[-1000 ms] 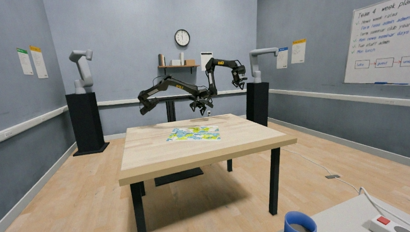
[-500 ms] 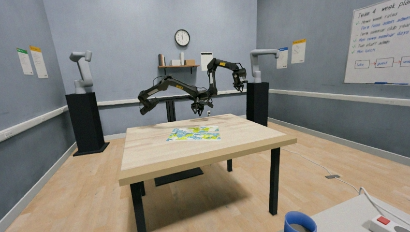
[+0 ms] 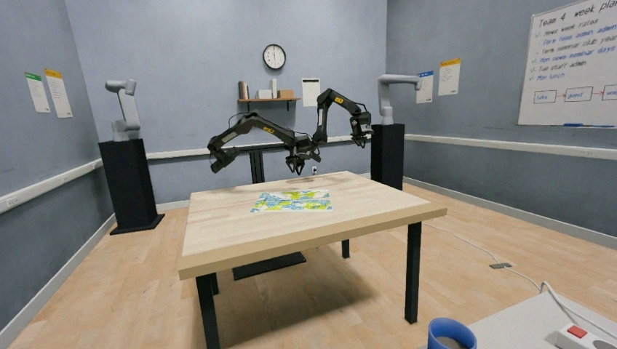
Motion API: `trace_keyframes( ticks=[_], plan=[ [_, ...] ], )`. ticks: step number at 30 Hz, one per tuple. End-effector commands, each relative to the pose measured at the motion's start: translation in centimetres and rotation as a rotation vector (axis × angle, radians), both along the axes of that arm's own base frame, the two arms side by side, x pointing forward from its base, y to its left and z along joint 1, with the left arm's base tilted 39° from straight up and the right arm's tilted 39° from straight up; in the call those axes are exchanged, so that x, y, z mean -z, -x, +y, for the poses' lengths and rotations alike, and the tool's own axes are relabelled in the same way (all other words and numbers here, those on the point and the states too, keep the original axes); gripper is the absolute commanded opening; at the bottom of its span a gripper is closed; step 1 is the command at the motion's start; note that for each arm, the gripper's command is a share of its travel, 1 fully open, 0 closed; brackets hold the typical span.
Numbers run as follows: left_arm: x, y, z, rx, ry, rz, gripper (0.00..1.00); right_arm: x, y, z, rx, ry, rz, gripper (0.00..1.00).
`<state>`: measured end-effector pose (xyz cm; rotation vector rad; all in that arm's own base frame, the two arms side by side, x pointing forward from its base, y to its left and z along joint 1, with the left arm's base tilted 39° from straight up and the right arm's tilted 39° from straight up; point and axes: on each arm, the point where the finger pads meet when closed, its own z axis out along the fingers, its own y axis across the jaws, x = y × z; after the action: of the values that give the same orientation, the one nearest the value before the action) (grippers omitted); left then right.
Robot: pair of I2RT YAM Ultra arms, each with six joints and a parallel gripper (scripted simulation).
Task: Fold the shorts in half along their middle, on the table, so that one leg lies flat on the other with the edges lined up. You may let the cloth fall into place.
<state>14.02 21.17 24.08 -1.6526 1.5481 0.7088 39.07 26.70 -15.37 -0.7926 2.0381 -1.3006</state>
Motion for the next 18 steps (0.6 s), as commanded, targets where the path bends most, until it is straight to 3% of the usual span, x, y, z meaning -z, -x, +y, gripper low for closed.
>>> trace_keyframes(
  ticks=[1, 4, 7, 18],
  plan=[
    [0.8, -2.4, 0.2, 0.014, -0.008, -0.066, 0.56, -1.3, 1.4, 3.1, -0.074, -0.046, 0.018, 0.56],
    [2.3, -3.8, 0.0, 0.032, 0.004, -0.073, 0.56, -0.7, 2.1, 2.8, -0.083, -0.039, 0.058, 0.56],
    [1.8, -4.0, 0.1, 0.028, -0.013, -0.086, 0.56, -0.7, 2.2, 2.6, -0.084, -0.036, 0.06, 0.56],
    [10.2, -9.4, -2.8, 0.124, 0.077, -0.098, 0.56, 1.8, 5.6, 0.4, -0.12, 0.0, 0.252, 0.56]
  ],
)
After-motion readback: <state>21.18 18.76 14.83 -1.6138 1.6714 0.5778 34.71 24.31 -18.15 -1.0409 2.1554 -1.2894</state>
